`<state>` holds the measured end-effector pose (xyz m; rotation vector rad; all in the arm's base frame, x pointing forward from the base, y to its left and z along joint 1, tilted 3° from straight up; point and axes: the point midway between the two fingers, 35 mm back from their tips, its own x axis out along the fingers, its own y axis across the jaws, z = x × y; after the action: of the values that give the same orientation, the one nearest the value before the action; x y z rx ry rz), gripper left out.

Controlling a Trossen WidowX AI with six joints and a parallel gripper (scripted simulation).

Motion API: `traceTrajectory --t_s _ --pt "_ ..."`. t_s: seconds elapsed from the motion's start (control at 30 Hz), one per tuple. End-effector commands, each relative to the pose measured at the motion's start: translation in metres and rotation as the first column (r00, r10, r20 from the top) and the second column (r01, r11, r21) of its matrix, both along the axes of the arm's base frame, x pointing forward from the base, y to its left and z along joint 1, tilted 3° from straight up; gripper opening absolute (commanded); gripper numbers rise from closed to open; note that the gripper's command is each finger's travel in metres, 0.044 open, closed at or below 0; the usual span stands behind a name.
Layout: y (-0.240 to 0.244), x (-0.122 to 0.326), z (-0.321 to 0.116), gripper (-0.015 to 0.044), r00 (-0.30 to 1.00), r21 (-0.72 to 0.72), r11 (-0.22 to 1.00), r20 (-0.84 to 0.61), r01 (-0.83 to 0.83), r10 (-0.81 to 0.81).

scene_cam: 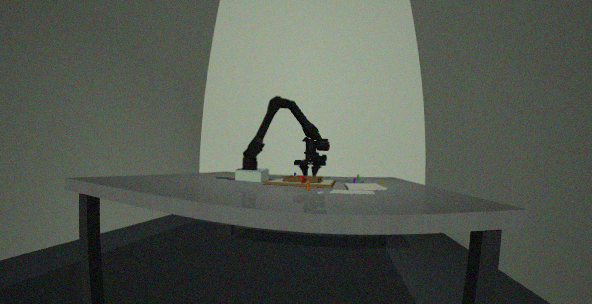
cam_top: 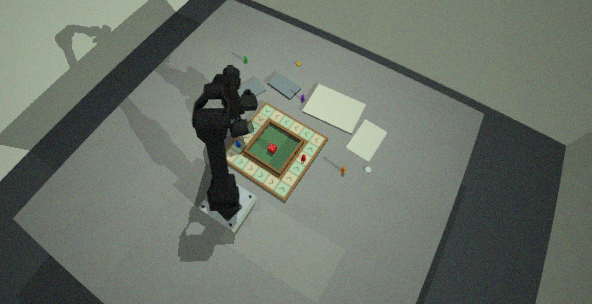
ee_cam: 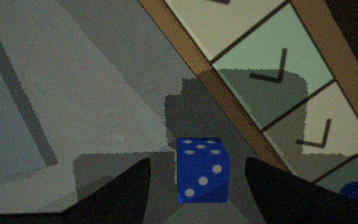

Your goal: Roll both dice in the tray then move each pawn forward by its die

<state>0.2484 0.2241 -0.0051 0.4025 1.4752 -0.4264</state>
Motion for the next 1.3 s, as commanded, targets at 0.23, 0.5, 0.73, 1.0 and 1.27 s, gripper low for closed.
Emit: traceTrajectory --t_s 0.23,0.5,0.73,1.0,1.27 --pt "0.0 -0.001 -0.003 0.0071 1.0 0.001 1.0 -0.002 0.001 -0.001" --pt "0.003 0.001 0.012 0.0 1.0 0.001 1.0 -0.002 0.001 -0.001" --pt "0.008 0.003 0.057 0.0 1.0 0.002 1.0 -0.001 0.001 -0.001" --pt "0.008 -0.001 0.11 0.0 1.0 0.002 1.0 -0.001 0.001 -0.001" --pt "0.006 -0.002 0.12 0.0 1.0 0.001 1.0 -0.002 -0.005 0.005"
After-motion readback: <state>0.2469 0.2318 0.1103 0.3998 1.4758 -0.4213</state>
